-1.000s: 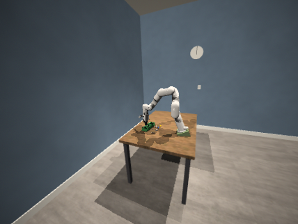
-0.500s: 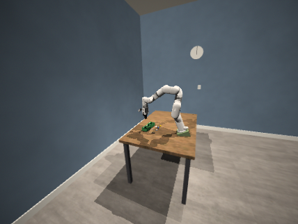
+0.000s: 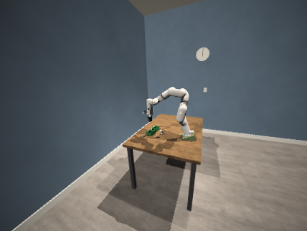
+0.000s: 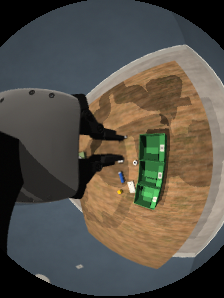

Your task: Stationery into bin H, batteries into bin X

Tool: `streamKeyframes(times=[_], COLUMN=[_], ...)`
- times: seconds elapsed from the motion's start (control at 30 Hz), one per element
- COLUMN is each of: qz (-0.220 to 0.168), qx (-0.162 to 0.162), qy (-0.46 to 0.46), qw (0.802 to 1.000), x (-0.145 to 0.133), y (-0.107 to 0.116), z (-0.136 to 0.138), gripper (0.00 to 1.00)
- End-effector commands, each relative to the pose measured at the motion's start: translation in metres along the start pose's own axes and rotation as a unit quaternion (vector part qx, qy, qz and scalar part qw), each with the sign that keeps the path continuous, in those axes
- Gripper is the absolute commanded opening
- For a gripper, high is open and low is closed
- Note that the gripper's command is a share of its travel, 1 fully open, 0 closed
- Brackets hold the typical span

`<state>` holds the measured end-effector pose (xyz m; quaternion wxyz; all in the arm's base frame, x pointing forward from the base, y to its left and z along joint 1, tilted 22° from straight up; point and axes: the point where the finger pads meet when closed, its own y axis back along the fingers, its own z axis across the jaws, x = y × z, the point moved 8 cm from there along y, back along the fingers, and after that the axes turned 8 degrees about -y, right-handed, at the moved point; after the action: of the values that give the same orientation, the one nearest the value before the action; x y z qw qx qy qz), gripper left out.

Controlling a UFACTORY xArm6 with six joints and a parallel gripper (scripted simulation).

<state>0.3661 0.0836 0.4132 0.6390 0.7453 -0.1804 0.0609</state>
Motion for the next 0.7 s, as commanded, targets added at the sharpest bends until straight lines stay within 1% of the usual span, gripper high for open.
streamKeyframes(times=[0.0, 0.1, 0.3, 0.37, 0.67], qz=[0.002, 0.002, 0.002, 0.002, 0.001], qx=[0.001, 0.001, 0.001, 0.001, 0.001], qy=[0.078, 0.117, 0.119, 0.119, 0.119], qw=[0.997, 0.993, 0.993, 0.993, 0.993], x=[-0.023, -0.039, -0.071, -0.071, -0.120], y=[-0.022, -0.038, -0.070, -0.070, -0.118], z=[0.014, 0.025, 0.045, 0.045, 0.075], gripper=[0.29, 0.29, 0.29, 0.29, 0.29])
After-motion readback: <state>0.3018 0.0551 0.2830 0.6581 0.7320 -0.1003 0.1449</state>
